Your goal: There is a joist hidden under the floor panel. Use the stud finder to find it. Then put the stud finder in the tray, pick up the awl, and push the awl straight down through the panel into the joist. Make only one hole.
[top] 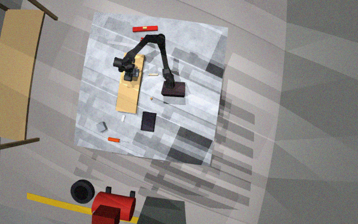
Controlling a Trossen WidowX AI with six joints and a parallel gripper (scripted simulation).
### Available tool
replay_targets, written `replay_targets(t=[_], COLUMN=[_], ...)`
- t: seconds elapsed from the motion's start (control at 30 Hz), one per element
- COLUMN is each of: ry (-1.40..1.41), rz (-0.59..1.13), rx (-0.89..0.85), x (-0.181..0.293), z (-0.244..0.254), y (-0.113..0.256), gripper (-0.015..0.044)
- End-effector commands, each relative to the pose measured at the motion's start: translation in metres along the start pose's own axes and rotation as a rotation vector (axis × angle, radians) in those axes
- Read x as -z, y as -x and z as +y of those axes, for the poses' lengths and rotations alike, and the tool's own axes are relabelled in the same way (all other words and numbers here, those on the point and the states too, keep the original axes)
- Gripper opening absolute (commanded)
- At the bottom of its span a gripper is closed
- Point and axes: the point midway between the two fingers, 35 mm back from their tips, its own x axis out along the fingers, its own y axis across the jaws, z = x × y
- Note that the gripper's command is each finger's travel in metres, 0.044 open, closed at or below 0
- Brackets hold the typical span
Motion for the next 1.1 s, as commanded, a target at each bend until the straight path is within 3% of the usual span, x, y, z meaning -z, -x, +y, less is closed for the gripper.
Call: replay_targets(t=[0.0,1.07], ry=[0.005,0.003], rz=[0.000,0.000], rx=[-0.010,-0.014], x=[0.001,0.002], z=[0.019,0.126], y=[0.000,0.001], gripper=[0.0000,0.0000])
